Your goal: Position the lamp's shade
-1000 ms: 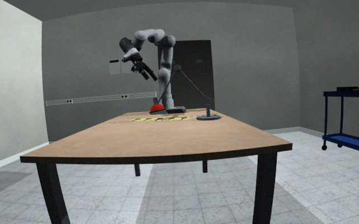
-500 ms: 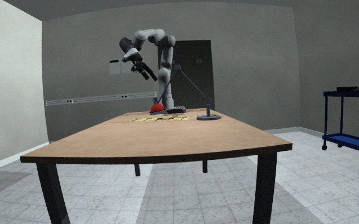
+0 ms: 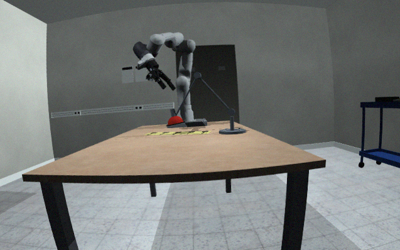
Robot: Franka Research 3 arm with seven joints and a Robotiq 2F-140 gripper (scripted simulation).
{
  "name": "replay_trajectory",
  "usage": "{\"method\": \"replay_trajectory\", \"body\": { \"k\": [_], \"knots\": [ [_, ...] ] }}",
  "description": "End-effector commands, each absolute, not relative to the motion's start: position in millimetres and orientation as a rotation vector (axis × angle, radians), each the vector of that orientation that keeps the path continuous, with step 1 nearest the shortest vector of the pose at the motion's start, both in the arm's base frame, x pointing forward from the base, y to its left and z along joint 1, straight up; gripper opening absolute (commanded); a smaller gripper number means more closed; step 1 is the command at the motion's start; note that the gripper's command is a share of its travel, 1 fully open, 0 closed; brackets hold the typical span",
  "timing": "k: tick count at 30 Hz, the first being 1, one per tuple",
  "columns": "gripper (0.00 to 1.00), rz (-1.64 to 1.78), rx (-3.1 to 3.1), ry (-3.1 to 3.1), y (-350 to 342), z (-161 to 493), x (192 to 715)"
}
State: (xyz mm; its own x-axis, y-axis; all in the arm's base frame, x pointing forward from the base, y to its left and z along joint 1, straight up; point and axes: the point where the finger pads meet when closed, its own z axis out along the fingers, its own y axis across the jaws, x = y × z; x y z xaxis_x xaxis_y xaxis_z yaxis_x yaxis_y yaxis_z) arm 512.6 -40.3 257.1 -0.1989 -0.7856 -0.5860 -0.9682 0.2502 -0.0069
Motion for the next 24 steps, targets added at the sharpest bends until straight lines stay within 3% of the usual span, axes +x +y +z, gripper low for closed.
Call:
{"method": "replay_trajectory", "body": {
  "k": [1, 24],
  "knots": [
    [1.0, 0.495, -1.61, 2.062, -36, 258, 513],
    [1.0, 0.399, -1.733, 2.125, -1, 244, 518]
  ]
}}
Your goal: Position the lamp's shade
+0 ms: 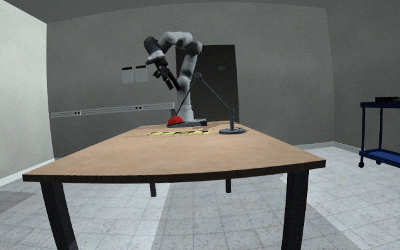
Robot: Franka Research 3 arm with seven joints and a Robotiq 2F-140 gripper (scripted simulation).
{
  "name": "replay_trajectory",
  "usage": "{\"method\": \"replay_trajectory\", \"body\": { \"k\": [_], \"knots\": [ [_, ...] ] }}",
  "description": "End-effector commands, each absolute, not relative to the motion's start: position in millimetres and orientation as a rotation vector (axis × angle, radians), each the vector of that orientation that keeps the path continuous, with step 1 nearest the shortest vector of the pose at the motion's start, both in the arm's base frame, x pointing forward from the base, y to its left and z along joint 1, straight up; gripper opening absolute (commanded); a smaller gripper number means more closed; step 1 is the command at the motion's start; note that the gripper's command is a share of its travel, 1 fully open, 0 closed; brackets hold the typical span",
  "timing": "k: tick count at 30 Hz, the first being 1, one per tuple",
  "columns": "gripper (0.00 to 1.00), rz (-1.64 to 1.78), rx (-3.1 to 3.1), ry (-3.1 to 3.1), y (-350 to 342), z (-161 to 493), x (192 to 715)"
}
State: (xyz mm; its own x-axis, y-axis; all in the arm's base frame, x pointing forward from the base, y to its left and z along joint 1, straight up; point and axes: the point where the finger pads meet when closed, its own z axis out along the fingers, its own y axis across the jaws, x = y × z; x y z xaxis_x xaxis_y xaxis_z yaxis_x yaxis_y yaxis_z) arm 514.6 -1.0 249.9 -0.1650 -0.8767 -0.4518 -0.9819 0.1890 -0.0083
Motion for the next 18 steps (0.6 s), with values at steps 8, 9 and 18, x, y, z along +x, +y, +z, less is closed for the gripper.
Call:
{"method": "replay_trajectory", "body": {
  "k": [8, 9, 18],
  "knots": [
    [1.0, 0.398, -1.738, 2.115, 7, 227, 521],
    [1.0, 0.398, -1.738, 2.115, 7, 227, 521],
    [1.0, 0.412, -1.739, 2.123, 19, 208, 519]
  ]
}}
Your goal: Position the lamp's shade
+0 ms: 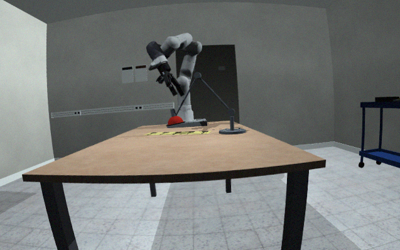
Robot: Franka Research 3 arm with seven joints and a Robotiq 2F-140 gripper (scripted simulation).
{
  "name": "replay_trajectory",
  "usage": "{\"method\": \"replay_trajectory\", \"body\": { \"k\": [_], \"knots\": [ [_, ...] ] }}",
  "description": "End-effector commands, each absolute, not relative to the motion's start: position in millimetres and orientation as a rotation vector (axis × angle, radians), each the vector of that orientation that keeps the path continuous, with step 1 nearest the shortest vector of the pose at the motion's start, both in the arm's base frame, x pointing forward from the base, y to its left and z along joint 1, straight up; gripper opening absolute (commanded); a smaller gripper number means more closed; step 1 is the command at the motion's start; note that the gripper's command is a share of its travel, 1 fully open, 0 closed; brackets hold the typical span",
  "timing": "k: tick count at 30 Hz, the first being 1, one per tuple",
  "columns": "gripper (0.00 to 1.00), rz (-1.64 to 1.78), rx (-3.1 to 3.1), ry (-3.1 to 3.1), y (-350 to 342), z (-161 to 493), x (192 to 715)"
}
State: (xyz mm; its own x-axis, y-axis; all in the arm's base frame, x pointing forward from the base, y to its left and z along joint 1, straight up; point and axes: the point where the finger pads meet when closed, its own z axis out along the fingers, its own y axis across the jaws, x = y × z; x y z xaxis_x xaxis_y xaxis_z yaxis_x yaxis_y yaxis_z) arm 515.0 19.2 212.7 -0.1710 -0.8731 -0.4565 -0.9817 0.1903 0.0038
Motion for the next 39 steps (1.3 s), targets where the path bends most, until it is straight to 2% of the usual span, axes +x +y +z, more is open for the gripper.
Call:
{"method": "replay_trajectory", "body": {
  "k": [1, 23, 39],
  "knots": [
    [1.0, 0.414, -1.739, 2.124, 21, 205, 519],
    [1.0, 0.438, -1.75, 2.131, 48, 161, 516],
    [1.0, 0.403, -1.729, 2.136, 43, 157, 527]
  ]
}}
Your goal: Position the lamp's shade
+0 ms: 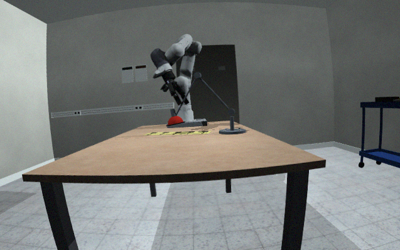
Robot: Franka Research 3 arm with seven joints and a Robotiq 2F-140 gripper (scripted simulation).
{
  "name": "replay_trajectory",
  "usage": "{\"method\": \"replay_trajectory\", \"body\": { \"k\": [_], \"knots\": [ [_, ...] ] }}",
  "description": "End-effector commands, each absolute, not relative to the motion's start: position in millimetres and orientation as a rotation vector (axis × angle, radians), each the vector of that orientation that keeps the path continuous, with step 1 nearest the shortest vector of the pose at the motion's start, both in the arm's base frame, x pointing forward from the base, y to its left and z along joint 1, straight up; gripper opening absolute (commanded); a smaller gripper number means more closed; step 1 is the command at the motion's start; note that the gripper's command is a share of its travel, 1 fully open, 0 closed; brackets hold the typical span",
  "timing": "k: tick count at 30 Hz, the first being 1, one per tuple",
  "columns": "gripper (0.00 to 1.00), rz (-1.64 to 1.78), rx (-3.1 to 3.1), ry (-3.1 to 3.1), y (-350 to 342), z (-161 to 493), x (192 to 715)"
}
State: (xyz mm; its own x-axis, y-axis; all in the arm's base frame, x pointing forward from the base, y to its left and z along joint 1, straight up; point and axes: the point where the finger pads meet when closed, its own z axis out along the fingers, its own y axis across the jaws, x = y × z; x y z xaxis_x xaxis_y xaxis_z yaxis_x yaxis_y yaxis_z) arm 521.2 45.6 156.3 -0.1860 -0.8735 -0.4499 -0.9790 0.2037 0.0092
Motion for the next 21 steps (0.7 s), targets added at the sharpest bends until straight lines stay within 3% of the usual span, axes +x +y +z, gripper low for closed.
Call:
{"method": "replay_trajectory", "body": {
  "k": [1, 20, 21],
  "knots": [
    [1.0, 0.4, -1.728, 2.136, 42.4, 156.5, 528.0],
    [1.0, 0.4, -1.728, 2.136, 42.4, 156.5, 528.0],
    [0.1, 0.401, -1.728, 2.137, 42.5, 156.4, 527.8]
  ]
}}
